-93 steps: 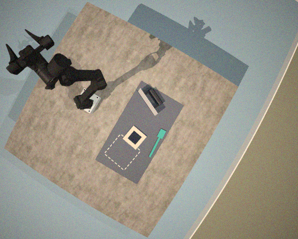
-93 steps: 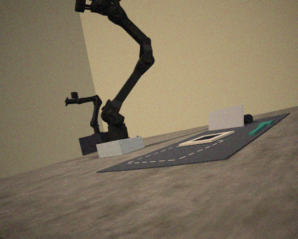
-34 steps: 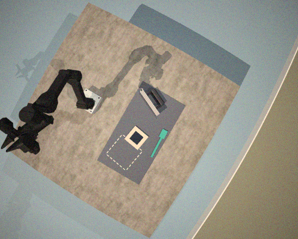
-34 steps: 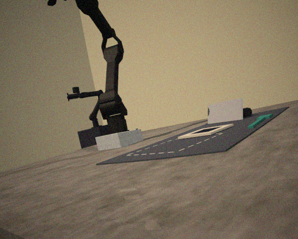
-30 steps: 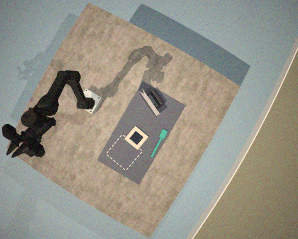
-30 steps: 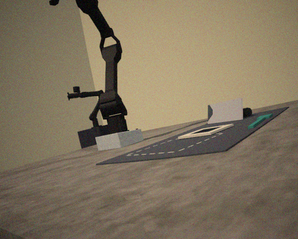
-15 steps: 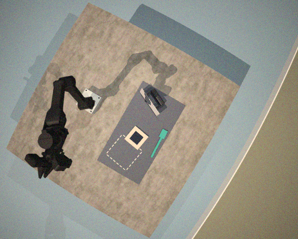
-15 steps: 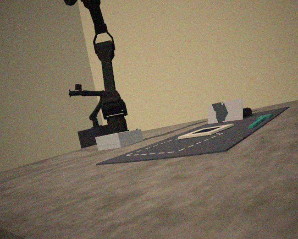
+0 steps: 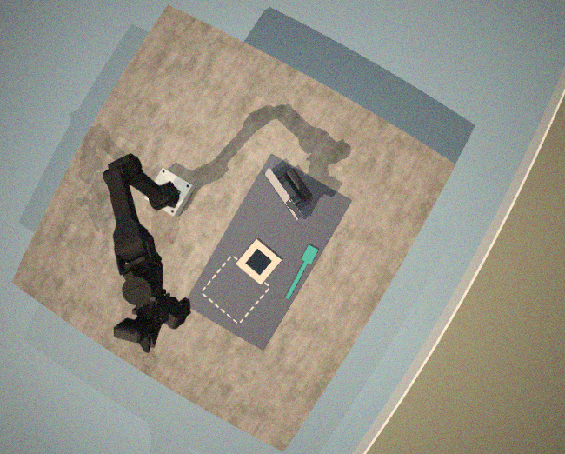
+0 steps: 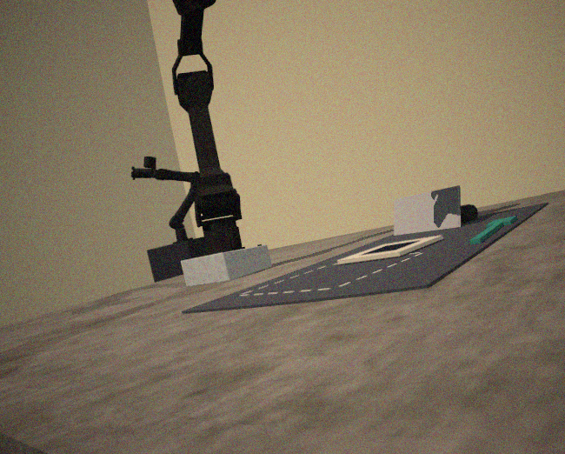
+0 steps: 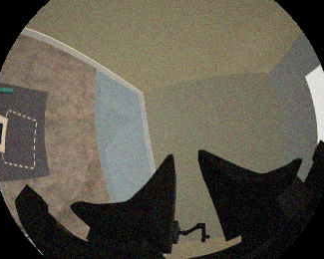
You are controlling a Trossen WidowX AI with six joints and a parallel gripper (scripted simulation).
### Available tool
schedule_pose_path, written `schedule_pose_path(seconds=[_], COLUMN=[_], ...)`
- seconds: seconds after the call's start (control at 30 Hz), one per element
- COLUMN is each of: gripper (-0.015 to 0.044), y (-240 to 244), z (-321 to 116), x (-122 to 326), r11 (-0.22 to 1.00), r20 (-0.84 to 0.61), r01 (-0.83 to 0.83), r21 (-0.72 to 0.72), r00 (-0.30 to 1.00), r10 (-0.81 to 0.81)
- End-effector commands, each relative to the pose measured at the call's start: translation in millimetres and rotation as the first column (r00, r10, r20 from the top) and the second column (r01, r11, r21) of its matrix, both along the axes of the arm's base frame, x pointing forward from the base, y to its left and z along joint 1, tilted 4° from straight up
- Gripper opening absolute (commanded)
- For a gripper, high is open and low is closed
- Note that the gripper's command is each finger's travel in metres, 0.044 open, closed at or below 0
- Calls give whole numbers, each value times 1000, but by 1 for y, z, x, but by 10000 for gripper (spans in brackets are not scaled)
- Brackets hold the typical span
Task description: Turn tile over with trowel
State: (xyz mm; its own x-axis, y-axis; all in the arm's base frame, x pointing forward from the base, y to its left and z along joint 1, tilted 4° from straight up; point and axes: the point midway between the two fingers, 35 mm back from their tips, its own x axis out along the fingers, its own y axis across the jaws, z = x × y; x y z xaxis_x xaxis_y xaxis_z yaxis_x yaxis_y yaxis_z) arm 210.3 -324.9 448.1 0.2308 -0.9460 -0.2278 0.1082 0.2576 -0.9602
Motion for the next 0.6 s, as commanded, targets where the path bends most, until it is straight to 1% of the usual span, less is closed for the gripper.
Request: schedule_pose_path(seconds=[0.0,0.27,0.57], gripper=[100,100,100], y=[12,45,98], z=[-19,-53,-95], x=[36,97,160], r11=[993,944,832], r20=[-70,-178,-292], r01=[-112,-302,-495], r21=[46,136,252], r00=[991,929,781], r10=[115,323,553])
